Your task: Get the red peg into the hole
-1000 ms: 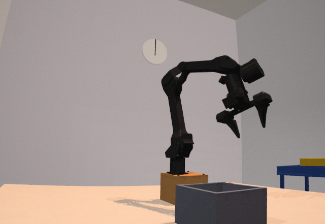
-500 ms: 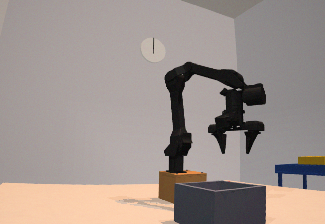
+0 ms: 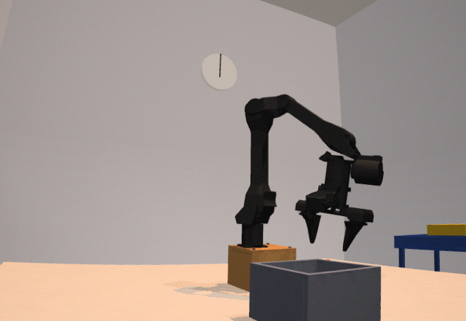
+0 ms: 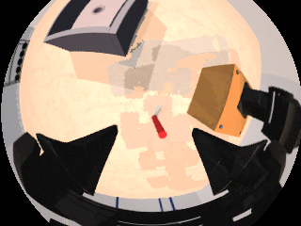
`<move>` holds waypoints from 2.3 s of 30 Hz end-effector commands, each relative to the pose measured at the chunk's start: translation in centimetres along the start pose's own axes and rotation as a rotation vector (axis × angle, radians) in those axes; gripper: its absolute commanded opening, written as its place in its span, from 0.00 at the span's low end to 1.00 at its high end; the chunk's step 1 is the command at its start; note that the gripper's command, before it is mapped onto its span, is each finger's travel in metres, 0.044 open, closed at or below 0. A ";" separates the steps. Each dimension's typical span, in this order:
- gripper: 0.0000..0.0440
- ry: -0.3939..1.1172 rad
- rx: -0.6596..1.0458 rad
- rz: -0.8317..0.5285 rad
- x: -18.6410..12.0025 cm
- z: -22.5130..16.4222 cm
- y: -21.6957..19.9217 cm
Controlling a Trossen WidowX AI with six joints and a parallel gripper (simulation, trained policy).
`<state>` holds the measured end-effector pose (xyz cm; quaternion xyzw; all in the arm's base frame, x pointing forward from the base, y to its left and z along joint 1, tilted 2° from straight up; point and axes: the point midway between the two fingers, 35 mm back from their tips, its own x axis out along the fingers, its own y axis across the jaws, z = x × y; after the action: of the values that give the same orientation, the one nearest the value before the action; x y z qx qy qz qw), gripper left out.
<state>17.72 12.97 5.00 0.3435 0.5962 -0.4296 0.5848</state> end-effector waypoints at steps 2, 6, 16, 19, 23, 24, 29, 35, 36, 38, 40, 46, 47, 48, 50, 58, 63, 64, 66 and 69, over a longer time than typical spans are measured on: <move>1.00 -0.005 -0.002 -0.007 2.0 -0.5 0.0; 1.00 -0.007 -0.010 0.011 3.7 -0.8 0.2; 0.99 -0.006 -0.033 0.056 7.1 -1.7 0.0; 0.91 -0.004 -0.038 0.055 7.9 -1.9 -0.3; 0.71 0.006 -0.035 0.042 8.7 -2.1 -0.8; 0.66 0.010 -0.035 0.036 8.9 -2.2 -1.0; 0.36 0.040 -0.045 0.019 9.2 -2.5 -1.1; 0.02 0.085 -0.063 0.003 8.9 -2.7 -0.8; 0.01 0.079 -0.071 0.012 8.7 -2.6 -0.7; 0.00 0.065 -0.086 0.031 8.2 -2.4 -0.4; 0.00 0.052 -0.102 0.047 7.6 -2.2 -0.2; 0.00 0.014 -0.160 0.082 5.8 -1.6 0.1; 0.00 0.008 -0.170 0.087 5.5 -1.5 0.1; 0.00 0.001 -0.179 0.093 5.2 -1.3 0.2; 0.00 -0.012 -0.198 0.105 4.5 -1.1 0.4; 0.00 -0.066 -0.269 0.159 1.4 0.2 1.5; 0.00 -0.100 -0.298 0.197 -0.9 1.2 2.6; 0.00 -0.106 -0.301 0.205 -1.4 1.5 2.8; 0.00 -0.118 -0.306 0.219 -2.3 2.0 3.3; 0.00 -0.136 -0.309 0.237 -3.6 2.8 4.0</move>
<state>21.84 12.67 7.02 0.2870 0.5797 -0.2887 0.7058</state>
